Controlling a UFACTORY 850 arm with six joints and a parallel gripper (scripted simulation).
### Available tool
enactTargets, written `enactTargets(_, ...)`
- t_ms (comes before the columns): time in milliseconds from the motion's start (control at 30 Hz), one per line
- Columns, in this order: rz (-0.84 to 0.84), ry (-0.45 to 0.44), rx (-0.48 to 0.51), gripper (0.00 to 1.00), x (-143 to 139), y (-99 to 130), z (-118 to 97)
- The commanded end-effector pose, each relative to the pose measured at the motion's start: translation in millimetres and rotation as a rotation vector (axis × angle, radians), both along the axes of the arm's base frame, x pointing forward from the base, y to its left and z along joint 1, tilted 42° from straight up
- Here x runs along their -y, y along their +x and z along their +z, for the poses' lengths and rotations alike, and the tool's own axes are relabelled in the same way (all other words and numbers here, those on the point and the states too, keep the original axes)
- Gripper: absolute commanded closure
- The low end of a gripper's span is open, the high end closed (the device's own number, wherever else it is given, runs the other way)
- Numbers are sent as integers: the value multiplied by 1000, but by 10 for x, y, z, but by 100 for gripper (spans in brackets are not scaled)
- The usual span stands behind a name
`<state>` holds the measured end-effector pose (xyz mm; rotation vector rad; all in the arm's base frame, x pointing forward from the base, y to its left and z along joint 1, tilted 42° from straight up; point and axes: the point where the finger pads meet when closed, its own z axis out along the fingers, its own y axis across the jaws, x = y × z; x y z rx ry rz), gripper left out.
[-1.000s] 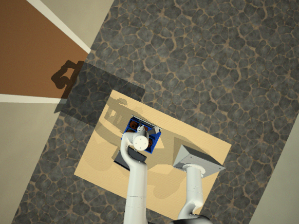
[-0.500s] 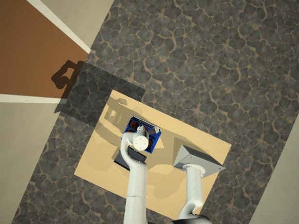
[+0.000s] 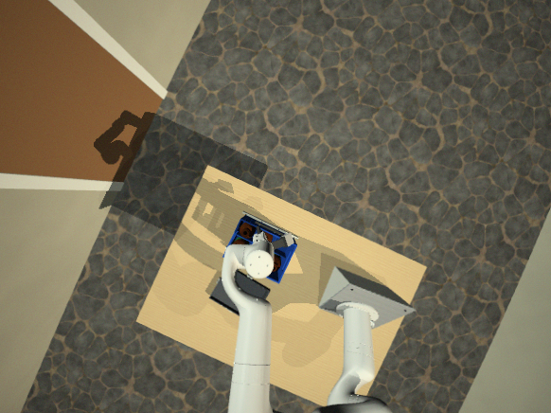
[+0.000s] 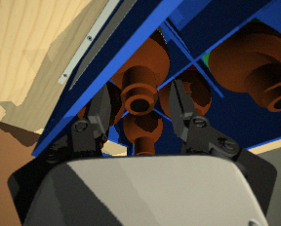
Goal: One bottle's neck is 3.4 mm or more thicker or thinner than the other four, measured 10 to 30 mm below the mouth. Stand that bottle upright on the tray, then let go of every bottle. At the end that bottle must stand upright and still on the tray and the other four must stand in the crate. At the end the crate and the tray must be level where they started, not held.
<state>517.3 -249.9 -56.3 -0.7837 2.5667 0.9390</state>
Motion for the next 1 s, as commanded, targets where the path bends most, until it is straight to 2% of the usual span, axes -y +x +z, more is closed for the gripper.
enactTargets(0, -1, -1, 2, 35, 41, 2, 41)
enactTargets(533, -1, -1, 2, 35, 361, -41, 401)
enactTargets(967, -1, -1, 2, 35, 521, -62, 580)
